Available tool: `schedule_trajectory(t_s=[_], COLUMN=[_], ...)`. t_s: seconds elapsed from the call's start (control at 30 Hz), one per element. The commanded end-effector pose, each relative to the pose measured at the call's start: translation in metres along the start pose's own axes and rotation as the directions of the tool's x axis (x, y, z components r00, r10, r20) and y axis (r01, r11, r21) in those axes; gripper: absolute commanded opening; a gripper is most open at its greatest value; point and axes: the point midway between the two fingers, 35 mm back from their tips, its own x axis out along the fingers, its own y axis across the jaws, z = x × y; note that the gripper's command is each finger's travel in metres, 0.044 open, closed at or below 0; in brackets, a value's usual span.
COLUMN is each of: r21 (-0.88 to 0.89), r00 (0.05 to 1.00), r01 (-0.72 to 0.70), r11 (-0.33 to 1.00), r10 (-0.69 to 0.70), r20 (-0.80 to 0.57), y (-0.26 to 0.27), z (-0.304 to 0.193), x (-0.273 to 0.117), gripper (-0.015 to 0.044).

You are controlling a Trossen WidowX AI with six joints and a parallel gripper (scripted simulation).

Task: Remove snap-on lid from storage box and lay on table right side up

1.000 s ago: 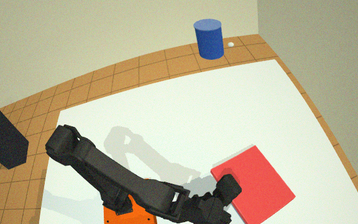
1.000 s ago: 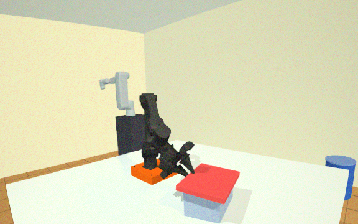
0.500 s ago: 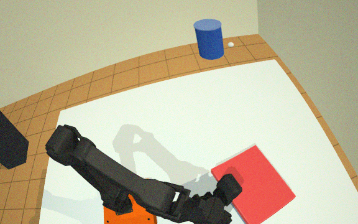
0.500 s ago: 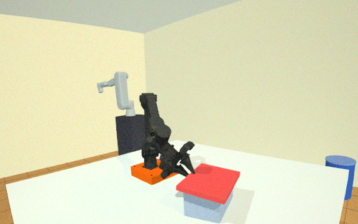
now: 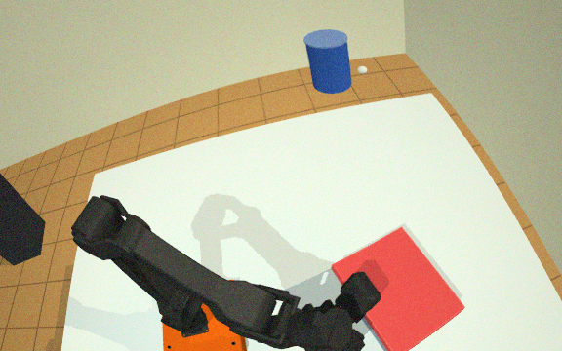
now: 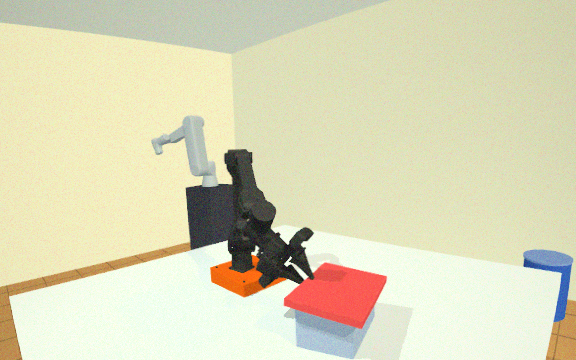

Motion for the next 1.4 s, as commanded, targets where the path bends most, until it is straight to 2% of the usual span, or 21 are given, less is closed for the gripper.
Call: schedule_trajectory(t_s=[0.0,0.8,1.37], r21=[0.001,0.001,-0.001], r00=[1.000,1.000,1.000], r01=[0.000,0.000,-0.003], r11=[1.000,1.000,1.000], r10=[0.000,0.000,0.003], r20=[0.001,0.001,0.004], y=[0.001,0.002,0.019], z=[0.000,0.000,0.000], x=[0.001,0.002,-0.011], gripper=[0.0000,0.0000,0.0000])
